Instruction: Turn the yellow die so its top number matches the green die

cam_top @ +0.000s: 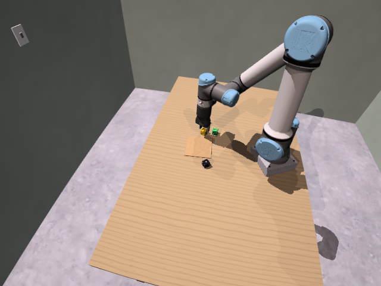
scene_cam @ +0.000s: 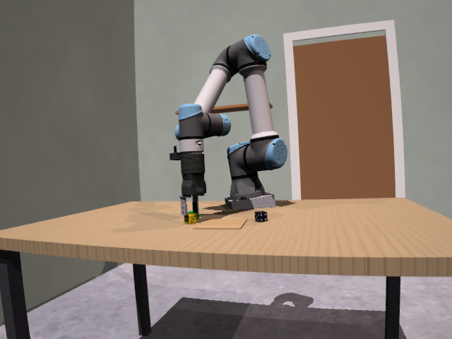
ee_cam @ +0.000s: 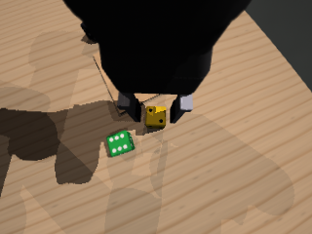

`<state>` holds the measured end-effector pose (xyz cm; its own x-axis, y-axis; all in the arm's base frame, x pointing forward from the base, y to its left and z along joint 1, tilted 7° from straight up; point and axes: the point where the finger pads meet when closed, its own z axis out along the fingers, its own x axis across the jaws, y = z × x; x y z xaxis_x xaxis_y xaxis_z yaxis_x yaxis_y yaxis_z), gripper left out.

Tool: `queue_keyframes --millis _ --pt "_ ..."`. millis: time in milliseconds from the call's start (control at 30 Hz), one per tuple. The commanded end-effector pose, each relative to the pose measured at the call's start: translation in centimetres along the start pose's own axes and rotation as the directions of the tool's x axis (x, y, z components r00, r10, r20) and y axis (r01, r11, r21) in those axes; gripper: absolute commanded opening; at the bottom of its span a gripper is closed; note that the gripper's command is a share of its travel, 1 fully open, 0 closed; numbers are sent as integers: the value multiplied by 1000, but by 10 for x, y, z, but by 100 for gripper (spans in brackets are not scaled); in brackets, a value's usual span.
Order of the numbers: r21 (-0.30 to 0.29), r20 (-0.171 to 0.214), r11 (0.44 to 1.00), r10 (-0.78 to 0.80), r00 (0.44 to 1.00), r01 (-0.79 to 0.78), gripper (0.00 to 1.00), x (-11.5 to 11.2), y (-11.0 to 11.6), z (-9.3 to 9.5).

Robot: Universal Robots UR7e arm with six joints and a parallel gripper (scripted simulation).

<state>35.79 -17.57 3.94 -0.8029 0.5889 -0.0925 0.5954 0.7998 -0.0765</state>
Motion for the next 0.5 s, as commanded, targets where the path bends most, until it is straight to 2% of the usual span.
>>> queue_keyframes --millis 0,267,467 --pt "0 1 1000 0 1000 0 87 -1 0 7" --pt "0 1 1000 0 1000 0 87 -1 0 23" --pt "0 1 1000 0 1000 0 87 -1 0 28"
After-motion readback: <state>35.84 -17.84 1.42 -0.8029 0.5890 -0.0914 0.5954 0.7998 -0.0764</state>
